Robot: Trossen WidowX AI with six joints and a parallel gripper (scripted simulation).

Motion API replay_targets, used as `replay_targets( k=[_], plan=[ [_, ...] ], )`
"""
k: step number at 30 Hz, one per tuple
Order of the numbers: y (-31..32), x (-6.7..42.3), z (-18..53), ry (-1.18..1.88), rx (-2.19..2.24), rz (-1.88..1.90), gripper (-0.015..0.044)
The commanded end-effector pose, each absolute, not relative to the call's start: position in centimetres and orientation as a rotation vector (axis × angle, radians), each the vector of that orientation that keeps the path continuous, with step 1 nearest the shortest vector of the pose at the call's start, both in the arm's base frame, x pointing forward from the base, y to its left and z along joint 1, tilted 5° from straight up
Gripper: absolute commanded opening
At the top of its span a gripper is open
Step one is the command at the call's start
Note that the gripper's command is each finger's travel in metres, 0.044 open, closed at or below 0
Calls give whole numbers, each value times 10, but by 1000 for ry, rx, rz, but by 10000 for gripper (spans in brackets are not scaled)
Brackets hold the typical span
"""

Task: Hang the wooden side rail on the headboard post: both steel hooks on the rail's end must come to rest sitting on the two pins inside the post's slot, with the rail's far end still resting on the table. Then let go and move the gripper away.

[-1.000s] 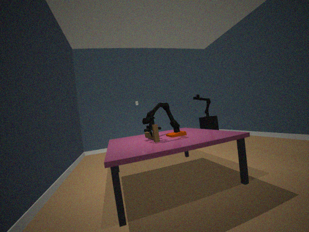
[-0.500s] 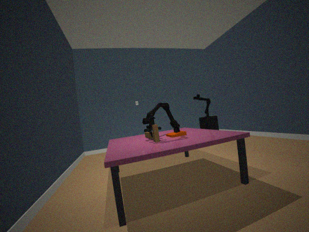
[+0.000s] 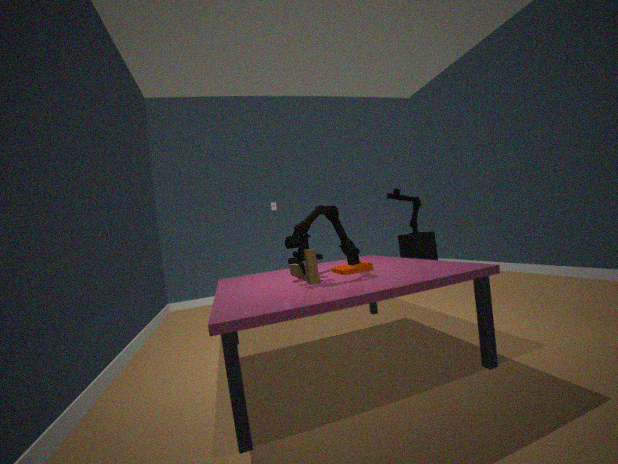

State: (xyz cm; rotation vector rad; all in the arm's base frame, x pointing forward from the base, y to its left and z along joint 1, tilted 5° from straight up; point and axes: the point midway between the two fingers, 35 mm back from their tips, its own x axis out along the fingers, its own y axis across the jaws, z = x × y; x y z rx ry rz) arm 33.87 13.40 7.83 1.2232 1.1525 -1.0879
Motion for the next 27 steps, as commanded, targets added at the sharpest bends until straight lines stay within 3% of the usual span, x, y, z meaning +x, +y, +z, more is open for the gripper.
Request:
replay_targets(
  k=[1,27],
  plan=[
    [135,339,81,1151,1230,-1085,0],
    [138,340,79,1151,1230,-1085,0]
  ],
)
